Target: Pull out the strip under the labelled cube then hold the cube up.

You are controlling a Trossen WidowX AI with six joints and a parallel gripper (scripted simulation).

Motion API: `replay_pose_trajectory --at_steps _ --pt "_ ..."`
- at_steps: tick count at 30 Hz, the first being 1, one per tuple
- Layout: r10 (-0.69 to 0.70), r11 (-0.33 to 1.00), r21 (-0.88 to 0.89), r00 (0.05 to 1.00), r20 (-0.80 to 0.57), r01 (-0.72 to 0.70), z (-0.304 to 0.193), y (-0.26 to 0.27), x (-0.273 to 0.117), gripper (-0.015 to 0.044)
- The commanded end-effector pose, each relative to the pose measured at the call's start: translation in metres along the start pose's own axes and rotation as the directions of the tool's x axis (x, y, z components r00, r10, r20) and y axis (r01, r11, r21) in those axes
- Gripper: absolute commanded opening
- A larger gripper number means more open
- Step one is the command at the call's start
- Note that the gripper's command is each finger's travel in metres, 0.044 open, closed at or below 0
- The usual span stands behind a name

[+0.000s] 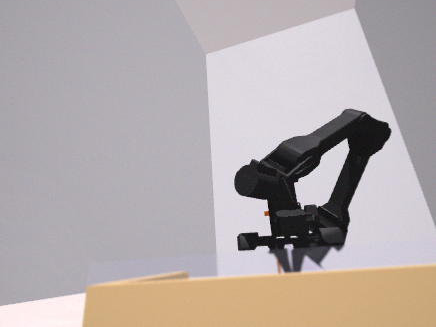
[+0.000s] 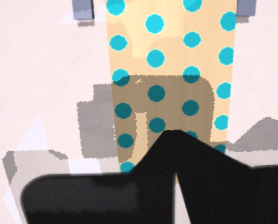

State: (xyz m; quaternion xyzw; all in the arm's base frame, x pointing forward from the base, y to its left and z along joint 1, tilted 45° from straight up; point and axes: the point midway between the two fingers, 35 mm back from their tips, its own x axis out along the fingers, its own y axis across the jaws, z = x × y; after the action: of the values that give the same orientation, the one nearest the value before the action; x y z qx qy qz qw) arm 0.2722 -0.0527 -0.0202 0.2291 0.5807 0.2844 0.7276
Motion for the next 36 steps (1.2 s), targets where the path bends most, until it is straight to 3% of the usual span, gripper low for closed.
replay_pose_trajectory --at_steps 1,36 --pt "0.006 1.0 0.003 1.0 -0.019 -0.006 -0.011 0.002 0.004 0.0" --pt "0.005 1.0 0.005 1.0 -0.021 -0.005 -0.064 0.002 0.003 0.0"
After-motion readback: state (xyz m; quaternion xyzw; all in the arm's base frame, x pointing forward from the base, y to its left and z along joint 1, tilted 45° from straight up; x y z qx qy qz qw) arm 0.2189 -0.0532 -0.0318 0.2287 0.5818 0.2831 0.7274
